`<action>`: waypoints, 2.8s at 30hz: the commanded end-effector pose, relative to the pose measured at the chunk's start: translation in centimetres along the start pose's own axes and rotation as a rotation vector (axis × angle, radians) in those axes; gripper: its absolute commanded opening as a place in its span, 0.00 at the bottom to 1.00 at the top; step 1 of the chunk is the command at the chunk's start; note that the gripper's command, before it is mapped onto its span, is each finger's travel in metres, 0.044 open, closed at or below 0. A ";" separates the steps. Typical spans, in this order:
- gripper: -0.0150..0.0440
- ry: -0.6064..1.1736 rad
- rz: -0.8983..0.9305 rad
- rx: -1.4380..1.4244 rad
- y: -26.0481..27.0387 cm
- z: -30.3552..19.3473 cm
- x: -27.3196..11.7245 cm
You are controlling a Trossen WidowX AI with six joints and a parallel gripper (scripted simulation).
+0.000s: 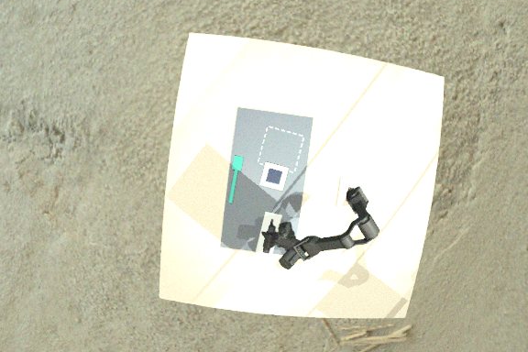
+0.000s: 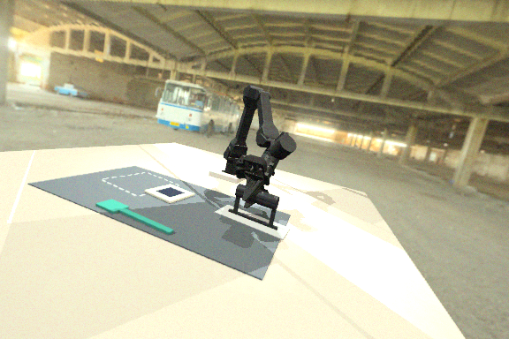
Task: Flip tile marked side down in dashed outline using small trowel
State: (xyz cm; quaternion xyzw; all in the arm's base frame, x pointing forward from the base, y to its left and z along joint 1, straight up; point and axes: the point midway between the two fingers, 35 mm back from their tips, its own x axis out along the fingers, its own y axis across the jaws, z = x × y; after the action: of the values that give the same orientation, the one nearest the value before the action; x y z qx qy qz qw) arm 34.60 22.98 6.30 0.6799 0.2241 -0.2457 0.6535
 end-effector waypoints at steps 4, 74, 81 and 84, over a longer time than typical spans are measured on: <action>0.25 0.003 0.000 0.000 1.5 -0.2 -1.1; 0.25 0.038 0.006 0.094 3.9 10.3 2.1; 0.25 0.038 0.005 0.094 3.1 10.3 2.4; 0.25 0.037 0.005 0.094 3.1 10.5 2.4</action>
State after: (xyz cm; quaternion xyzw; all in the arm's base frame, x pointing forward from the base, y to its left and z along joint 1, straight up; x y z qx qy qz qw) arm 37.98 12.51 7.00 0.7114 0.2253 -0.2425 0.6200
